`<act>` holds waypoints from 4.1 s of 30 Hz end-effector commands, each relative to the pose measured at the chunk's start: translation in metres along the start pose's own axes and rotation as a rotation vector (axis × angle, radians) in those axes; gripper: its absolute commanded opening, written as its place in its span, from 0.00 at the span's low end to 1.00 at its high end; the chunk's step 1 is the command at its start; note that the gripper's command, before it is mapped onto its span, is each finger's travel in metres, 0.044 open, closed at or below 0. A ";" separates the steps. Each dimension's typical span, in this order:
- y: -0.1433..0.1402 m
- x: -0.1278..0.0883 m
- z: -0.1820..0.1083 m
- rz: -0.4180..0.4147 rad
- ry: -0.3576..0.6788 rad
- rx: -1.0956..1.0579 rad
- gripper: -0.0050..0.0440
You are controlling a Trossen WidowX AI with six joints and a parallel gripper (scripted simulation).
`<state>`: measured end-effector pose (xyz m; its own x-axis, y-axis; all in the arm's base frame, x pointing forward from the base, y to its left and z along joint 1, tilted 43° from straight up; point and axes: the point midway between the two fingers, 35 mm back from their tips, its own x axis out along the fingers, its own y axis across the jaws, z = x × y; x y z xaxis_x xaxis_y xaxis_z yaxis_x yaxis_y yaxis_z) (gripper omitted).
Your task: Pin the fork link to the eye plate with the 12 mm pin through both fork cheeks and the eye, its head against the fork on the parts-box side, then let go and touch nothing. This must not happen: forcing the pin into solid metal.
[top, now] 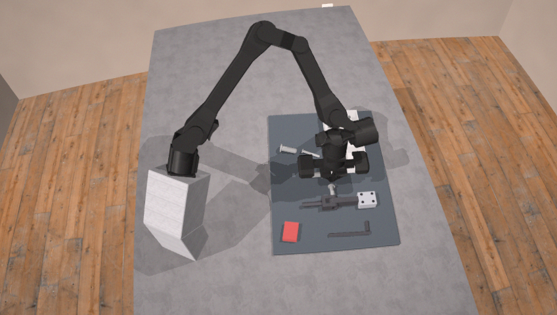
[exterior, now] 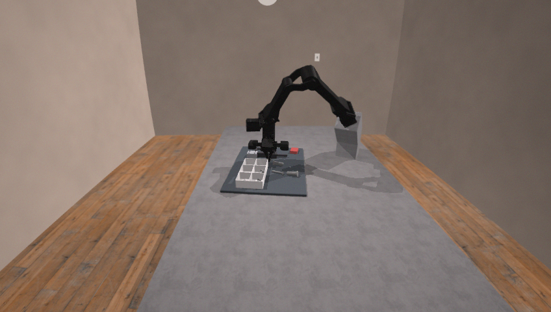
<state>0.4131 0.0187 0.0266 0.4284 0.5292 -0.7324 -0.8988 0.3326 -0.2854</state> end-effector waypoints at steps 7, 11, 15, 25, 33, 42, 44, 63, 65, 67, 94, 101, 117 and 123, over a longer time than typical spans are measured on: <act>0.002 0.003 -0.005 0.005 0.003 0.009 0.10; 0.002 0.003 -0.006 0.005 0.003 0.009 0.10; 0.002 0.003 -0.008 0.005 0.003 0.009 0.10; 0.002 0.003 -0.011 0.005 0.003 0.009 0.10; 0.002 0.003 -0.014 0.005 0.003 0.009 0.10; 0.002 0.003 -0.017 0.005 0.003 0.009 0.10; 0.002 0.003 -0.018 0.005 0.003 0.009 0.10; 0.002 0.003 -0.023 0.005 0.003 0.009 0.10; 0.002 0.003 -0.024 0.005 0.003 0.009 0.10; 0.002 0.003 -0.025 0.005 0.003 0.009 0.10; 0.002 0.003 -0.034 0.005 0.003 0.009 0.10; 0.002 0.003 -0.036 0.005 0.003 0.009 0.10; 0.002 0.003 -0.042 0.005 0.003 0.009 0.10; 0.002 0.003 -0.044 0.005 0.003 0.009 0.10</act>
<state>0.4095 -0.0126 0.0034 0.4326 0.5294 -0.7298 -0.8962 0.3405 -0.2843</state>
